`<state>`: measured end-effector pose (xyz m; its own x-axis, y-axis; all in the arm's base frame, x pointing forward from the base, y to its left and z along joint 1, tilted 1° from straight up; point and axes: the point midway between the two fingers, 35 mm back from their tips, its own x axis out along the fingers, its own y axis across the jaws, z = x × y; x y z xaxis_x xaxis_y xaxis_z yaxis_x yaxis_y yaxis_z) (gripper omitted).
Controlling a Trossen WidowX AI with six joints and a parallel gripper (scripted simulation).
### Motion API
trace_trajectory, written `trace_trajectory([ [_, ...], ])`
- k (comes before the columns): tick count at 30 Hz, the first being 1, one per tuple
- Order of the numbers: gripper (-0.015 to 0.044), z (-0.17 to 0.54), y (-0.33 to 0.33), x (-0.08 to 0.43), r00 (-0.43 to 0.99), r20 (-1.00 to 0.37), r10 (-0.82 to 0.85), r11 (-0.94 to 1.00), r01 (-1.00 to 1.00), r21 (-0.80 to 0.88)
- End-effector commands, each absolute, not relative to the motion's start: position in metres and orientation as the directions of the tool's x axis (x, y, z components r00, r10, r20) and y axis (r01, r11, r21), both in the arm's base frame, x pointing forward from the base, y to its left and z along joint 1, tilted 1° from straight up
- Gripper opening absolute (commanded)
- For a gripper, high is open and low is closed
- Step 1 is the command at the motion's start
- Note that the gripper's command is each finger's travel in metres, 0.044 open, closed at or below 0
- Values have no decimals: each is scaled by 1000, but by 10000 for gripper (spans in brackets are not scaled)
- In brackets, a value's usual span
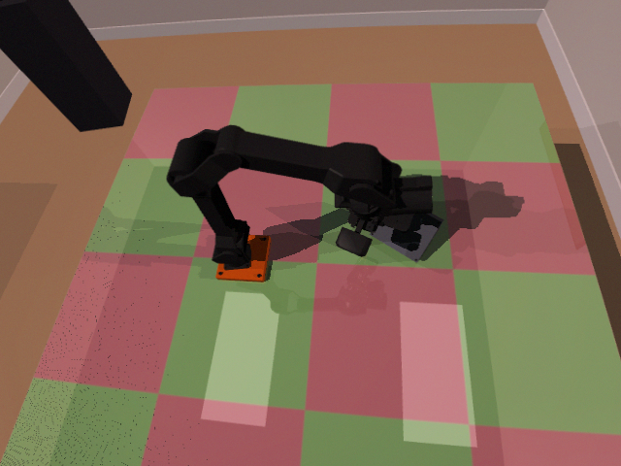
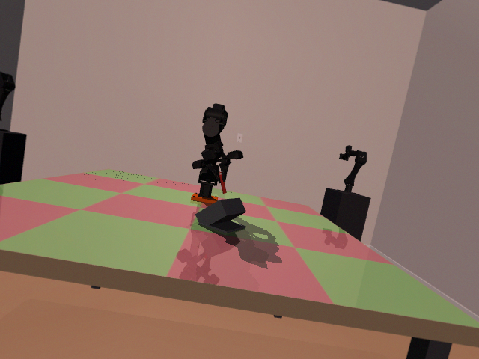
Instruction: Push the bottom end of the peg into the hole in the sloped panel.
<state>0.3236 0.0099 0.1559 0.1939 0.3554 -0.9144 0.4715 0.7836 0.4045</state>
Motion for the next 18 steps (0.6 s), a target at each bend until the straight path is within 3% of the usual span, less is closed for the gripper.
trace_trajectory([
  [1, 0, 157, 6, 326, 208, -906, 369, 762, 491, 423],
  [18, 0, 162, -13, 332, 270, -872, 409, 668, 563, 487],
])
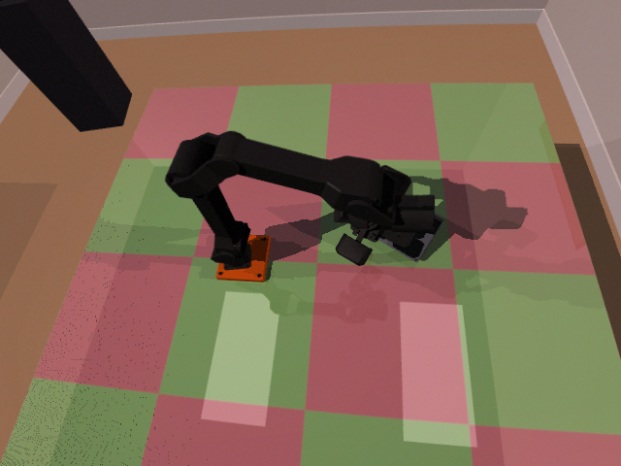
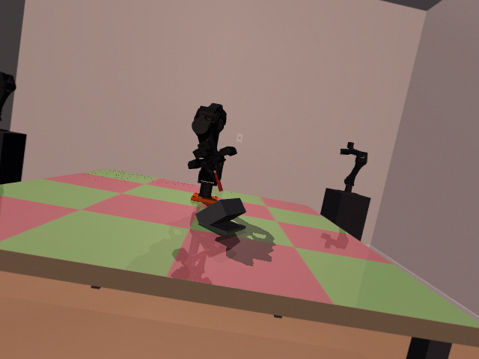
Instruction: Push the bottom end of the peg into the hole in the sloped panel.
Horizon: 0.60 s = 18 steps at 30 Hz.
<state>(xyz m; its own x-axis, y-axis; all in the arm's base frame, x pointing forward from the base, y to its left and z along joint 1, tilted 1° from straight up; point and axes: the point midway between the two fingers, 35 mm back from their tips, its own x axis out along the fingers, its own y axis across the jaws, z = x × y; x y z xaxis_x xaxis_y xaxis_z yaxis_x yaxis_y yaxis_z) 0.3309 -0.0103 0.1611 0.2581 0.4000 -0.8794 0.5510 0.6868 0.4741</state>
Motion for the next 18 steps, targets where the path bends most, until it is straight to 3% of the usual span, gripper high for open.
trace_trajectory([
  [1, 0, 163, -14, 333, 274, -870, 411, 662, 566, 491],
  [18, 0, 169, -35, 338, 341, -830, 441, 558, 621, 551],
])
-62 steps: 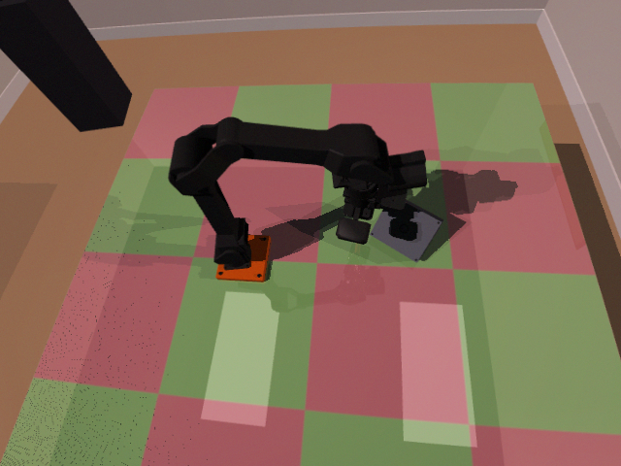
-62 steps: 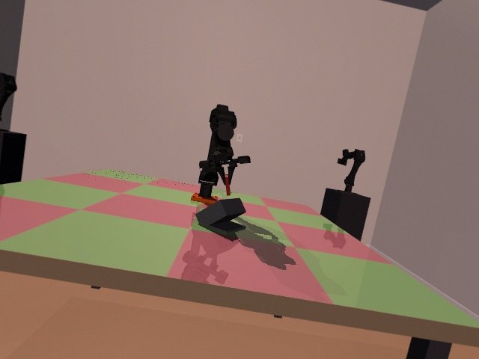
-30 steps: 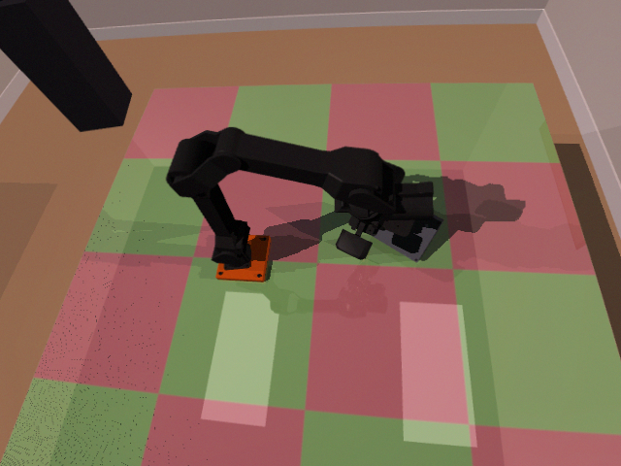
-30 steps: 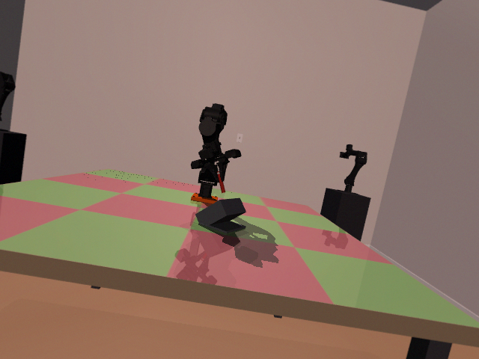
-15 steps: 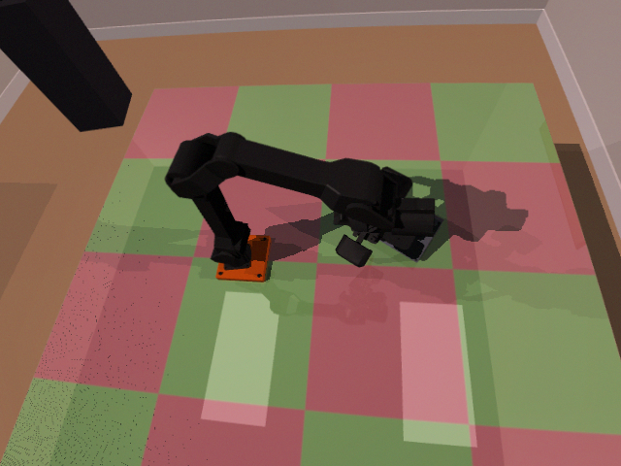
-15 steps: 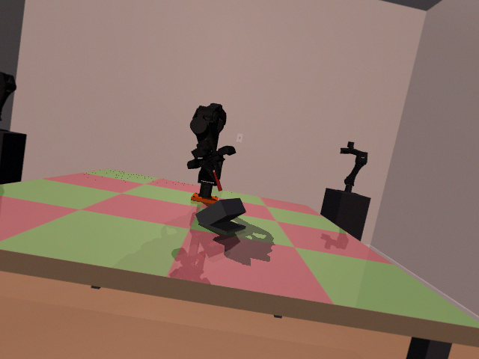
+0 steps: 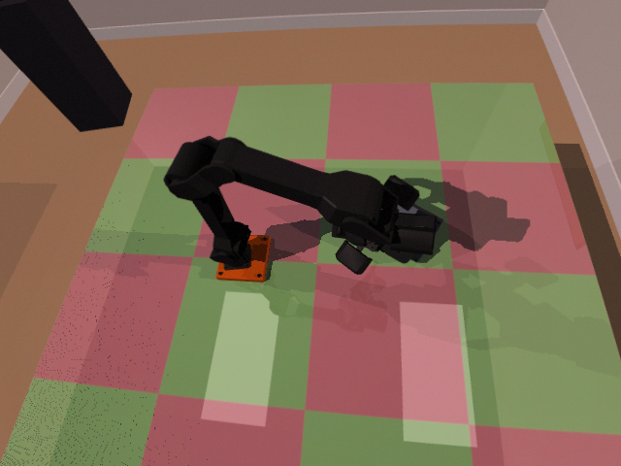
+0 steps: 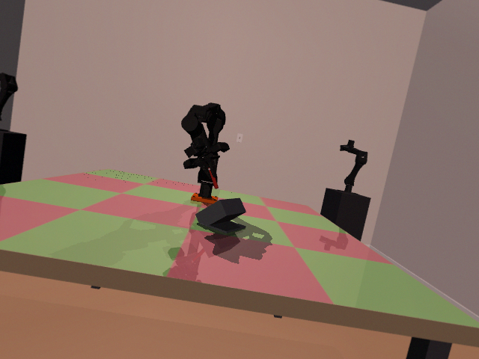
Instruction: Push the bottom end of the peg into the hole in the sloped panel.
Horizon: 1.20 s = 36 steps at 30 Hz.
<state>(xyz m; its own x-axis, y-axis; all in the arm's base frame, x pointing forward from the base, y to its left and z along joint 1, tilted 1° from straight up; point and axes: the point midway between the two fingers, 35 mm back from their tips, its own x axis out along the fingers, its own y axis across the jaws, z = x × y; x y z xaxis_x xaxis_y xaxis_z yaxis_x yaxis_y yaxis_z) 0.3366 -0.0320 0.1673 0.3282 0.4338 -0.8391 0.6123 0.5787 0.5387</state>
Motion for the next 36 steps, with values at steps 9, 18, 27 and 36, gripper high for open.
trace_trajectory([
  [9, 0, 172, -47, 340, 378, -808, 452, 500, 642, 581],
  [18, 0, 170, -51, 343, 399, -795, 457, 467, 652, 597],
  [27, 0, 158, -48, 353, 415, -785, 460, 443, 658, 608],
  [36, 0, 146, -44, 362, 431, -774, 464, 418, 664, 620],
])
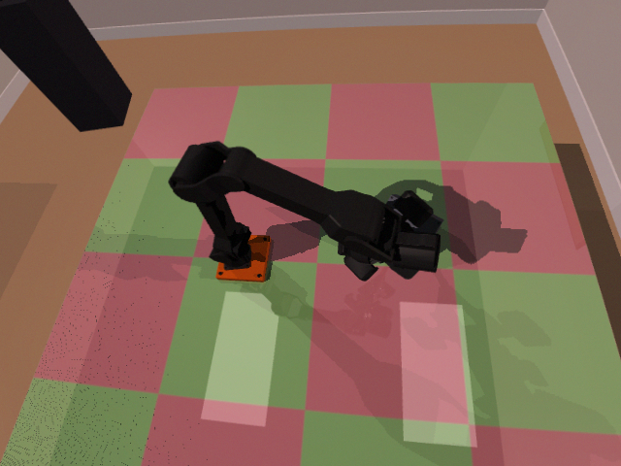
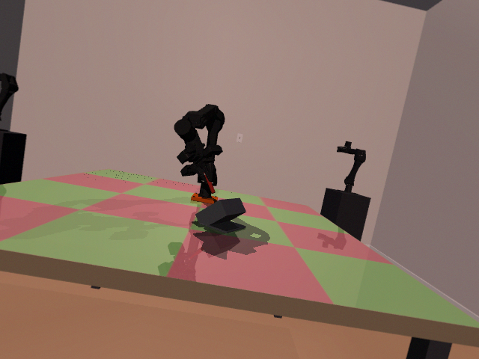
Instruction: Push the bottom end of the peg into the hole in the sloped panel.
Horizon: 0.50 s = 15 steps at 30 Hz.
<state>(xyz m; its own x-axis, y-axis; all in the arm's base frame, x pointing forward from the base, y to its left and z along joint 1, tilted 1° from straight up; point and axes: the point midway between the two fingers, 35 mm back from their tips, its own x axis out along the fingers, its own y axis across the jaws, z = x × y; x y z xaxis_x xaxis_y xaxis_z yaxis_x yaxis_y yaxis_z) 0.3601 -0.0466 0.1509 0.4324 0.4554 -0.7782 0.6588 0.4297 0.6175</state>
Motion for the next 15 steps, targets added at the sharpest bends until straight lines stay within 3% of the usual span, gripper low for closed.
trace_trajectory([
  [1, 0, 144, -43, 363, 433, -772, 464, 415, 664, 622],
  [15, 0, 134, -40, 368, 443, -764, 469, 413, 655, 633],
])
